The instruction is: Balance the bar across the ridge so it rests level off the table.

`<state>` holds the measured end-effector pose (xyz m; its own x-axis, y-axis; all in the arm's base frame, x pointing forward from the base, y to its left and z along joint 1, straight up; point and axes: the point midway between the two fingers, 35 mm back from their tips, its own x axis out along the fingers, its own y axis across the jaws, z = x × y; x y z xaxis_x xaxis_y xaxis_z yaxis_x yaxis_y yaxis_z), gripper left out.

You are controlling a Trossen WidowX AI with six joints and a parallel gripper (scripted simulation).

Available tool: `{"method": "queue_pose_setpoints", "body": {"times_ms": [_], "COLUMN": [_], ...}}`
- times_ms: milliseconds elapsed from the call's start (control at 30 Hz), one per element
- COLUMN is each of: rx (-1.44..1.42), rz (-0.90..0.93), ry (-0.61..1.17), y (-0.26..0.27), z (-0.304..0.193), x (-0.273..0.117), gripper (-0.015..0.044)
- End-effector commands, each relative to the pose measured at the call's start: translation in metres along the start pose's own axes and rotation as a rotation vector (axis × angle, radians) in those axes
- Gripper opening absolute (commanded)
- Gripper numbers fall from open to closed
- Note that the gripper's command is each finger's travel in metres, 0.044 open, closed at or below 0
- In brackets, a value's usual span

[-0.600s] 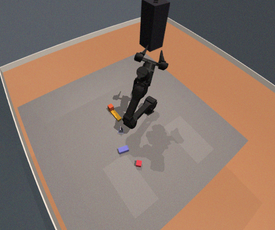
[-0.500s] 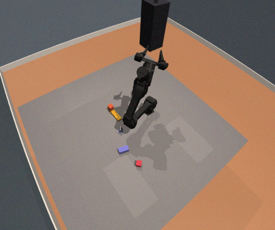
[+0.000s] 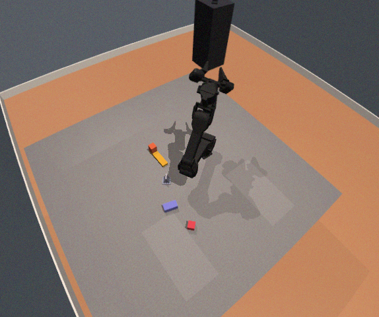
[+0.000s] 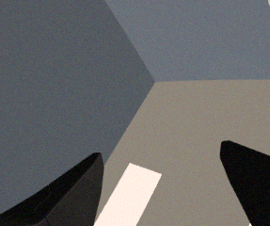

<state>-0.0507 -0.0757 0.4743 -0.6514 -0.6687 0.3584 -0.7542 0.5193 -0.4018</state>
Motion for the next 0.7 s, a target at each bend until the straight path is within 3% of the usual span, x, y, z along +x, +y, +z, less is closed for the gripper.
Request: {"method": "queue_pose_setpoints", "body": {"times_ms": [0,667], "rx": [0.059,0.252], "rz": [-0.016,-0.094], "ry": [-0.068,-0.409], "y": [0.003,0.0], "z": [0.009,0.064], "x": [0.009,0.043], "gripper": [0.0315,0.0315]}}
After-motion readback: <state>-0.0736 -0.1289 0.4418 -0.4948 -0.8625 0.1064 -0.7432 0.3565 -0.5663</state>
